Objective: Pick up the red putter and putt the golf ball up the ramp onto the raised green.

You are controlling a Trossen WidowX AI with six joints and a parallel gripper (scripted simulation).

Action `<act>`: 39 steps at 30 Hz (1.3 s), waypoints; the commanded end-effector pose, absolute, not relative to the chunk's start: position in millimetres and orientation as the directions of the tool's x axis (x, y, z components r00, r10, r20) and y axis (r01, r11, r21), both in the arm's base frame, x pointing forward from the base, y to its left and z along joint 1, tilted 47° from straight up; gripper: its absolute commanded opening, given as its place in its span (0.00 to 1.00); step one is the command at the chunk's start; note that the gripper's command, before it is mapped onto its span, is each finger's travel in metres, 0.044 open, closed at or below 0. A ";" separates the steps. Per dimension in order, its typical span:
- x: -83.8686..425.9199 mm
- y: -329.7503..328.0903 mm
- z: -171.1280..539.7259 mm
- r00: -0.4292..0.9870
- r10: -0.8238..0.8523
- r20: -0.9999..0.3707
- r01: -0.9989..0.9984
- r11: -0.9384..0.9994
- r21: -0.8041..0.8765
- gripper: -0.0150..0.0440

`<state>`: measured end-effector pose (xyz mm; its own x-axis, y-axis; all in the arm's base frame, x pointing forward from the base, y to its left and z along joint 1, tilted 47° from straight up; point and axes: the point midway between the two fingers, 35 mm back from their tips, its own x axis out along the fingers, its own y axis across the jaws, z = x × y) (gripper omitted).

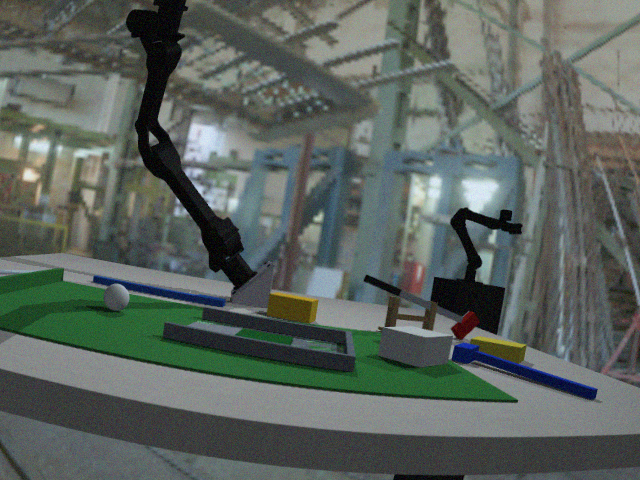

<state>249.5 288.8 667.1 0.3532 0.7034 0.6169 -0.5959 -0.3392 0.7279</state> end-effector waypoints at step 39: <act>353.7 371.1 36.6 0.279 0.092 -0.956 -0.623 0.775 -0.107 1.00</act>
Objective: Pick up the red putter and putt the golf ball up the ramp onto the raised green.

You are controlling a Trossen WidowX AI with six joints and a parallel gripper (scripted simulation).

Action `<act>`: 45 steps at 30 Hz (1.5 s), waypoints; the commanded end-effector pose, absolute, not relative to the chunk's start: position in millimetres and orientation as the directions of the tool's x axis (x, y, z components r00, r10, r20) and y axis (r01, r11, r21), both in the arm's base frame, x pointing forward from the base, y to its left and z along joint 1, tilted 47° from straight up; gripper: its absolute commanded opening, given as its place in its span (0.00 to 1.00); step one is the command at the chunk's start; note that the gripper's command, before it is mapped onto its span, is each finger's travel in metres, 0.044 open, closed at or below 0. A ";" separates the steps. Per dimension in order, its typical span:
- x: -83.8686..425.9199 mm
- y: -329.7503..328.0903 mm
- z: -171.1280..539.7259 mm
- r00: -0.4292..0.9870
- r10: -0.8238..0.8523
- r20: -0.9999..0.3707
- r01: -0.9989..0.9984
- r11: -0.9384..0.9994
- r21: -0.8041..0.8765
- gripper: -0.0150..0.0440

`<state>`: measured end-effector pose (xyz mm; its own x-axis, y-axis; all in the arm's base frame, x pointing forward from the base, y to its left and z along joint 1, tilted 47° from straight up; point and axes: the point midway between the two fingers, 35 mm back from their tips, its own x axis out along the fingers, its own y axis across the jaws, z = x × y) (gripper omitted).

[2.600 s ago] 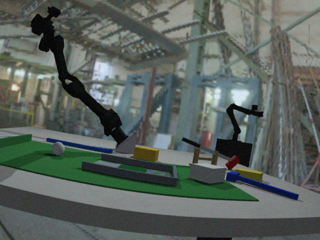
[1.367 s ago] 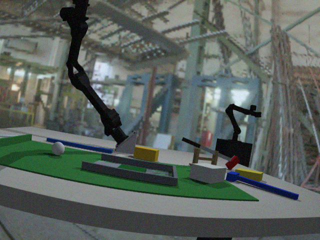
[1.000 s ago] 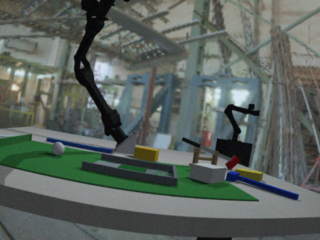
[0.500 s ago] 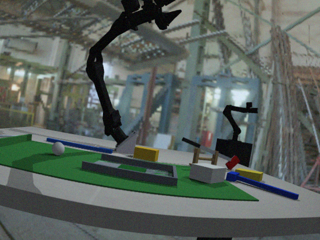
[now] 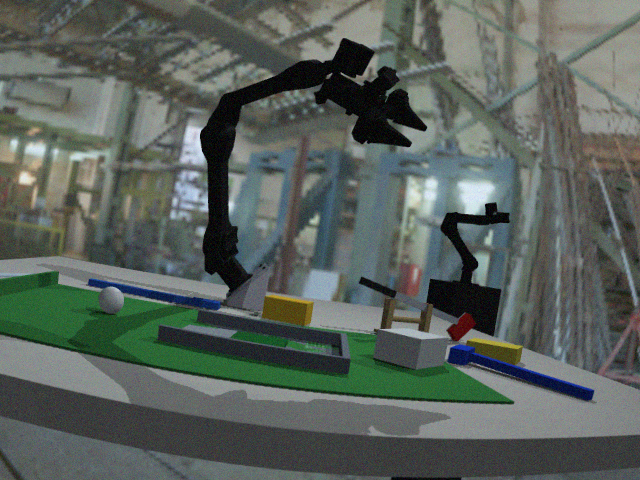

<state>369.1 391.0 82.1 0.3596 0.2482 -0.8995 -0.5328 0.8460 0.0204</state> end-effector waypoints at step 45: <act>262.2 207.6 -127.7 -0.068 -0.704 -0.707 -0.998 0.042 0.054 1.00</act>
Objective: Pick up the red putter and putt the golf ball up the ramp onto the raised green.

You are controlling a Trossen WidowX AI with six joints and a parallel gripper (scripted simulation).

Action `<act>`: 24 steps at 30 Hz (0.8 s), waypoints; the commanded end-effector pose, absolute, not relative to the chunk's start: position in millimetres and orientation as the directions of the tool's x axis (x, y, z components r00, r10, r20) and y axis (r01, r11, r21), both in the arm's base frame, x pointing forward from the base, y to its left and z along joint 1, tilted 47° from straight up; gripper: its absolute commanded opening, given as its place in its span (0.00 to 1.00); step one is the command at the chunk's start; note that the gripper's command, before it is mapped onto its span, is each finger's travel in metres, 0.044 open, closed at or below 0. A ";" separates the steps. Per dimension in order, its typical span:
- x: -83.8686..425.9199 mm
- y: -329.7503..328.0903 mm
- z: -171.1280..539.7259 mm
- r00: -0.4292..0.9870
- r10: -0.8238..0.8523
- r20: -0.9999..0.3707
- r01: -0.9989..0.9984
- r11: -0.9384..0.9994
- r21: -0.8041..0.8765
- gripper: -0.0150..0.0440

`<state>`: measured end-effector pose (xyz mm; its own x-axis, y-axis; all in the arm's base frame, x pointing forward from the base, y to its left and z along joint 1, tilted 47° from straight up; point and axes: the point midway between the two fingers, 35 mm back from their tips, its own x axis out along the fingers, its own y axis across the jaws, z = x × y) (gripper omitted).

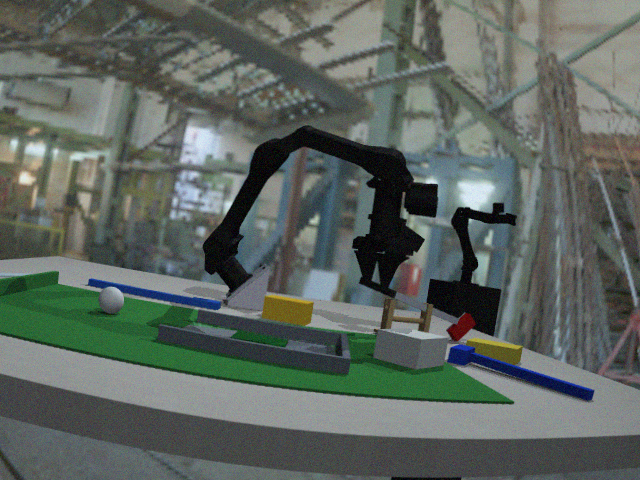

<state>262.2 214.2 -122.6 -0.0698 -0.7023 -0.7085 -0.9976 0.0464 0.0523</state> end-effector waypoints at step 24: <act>260.9 193.3 -141.8 -0.071 -0.702 -0.708 -0.998 0.049 0.051 0.87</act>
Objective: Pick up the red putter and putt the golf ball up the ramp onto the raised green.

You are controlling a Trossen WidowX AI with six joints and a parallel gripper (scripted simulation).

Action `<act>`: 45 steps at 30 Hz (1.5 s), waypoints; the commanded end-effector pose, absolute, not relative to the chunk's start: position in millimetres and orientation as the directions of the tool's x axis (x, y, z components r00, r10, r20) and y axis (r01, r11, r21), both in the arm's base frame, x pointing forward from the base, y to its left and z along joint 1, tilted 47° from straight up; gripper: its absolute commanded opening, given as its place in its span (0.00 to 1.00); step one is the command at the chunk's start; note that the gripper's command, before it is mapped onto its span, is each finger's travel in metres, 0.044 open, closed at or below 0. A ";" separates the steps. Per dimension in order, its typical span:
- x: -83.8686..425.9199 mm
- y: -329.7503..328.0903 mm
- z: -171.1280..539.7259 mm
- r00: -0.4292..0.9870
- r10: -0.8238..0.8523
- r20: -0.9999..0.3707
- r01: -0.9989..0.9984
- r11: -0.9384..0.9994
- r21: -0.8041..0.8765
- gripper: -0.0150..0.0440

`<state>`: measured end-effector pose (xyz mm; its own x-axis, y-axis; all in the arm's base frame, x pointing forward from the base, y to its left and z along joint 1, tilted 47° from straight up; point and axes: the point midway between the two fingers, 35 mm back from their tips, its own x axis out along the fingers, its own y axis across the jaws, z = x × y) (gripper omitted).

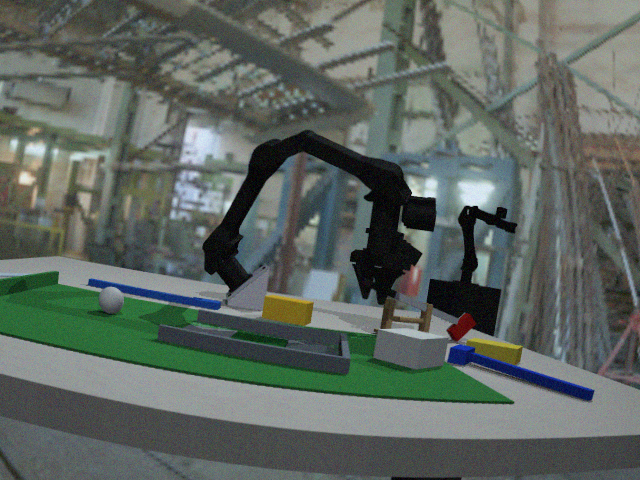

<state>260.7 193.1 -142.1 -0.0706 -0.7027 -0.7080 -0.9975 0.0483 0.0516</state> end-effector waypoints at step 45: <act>267.2 258.3 -76.2 -0.033 -0.687 -0.726 -0.998 -0.020 0.064 0.25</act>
